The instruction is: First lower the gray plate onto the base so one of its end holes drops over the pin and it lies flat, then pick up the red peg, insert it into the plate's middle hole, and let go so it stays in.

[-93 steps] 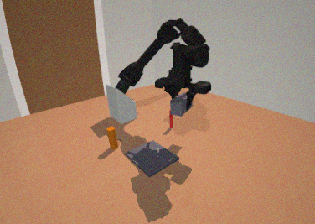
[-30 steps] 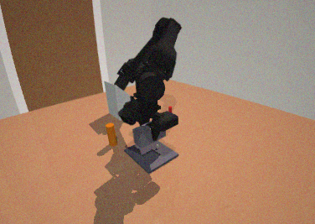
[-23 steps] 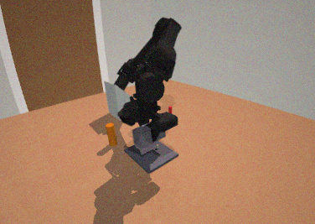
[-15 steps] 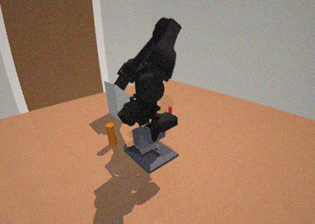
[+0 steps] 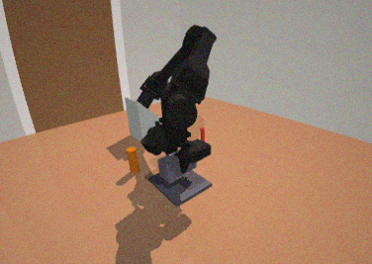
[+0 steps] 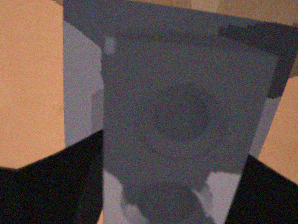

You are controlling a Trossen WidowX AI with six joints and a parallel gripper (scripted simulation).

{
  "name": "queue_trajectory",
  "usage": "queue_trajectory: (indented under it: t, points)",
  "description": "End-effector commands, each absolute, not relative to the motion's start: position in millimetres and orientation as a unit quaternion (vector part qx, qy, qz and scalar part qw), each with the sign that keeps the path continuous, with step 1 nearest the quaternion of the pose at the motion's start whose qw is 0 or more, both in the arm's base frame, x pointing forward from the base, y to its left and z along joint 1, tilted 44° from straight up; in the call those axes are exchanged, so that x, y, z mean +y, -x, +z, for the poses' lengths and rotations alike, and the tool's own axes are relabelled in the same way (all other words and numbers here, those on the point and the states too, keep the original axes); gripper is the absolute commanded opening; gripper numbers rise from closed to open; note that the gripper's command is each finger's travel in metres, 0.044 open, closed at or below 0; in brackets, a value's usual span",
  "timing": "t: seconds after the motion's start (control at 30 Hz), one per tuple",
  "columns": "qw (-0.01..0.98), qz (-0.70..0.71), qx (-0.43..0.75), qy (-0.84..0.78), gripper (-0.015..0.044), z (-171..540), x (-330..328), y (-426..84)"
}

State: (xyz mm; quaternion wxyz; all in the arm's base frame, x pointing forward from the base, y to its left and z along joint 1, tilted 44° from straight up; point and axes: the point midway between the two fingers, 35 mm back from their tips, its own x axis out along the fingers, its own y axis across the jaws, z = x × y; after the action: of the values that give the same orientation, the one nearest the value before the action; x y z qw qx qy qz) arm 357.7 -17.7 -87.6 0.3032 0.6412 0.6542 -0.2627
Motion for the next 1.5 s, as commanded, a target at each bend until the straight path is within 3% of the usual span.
queue_trajectory:
  t: [0.0,0.87,1.4,1.47]
  points:
    - [0.297,-0.264,0.656,-0.641,0.0000,-92,-14,-355]
    - [0.303,-0.262,0.655,-0.641,0.0000,-105,-1,-358]
    - [0.303,-0.262,0.655,-0.641,0.0420,-105,-1,-358]
    - [0.303,-0.262,0.655,-0.641,0.0440,-105,-1,-358]
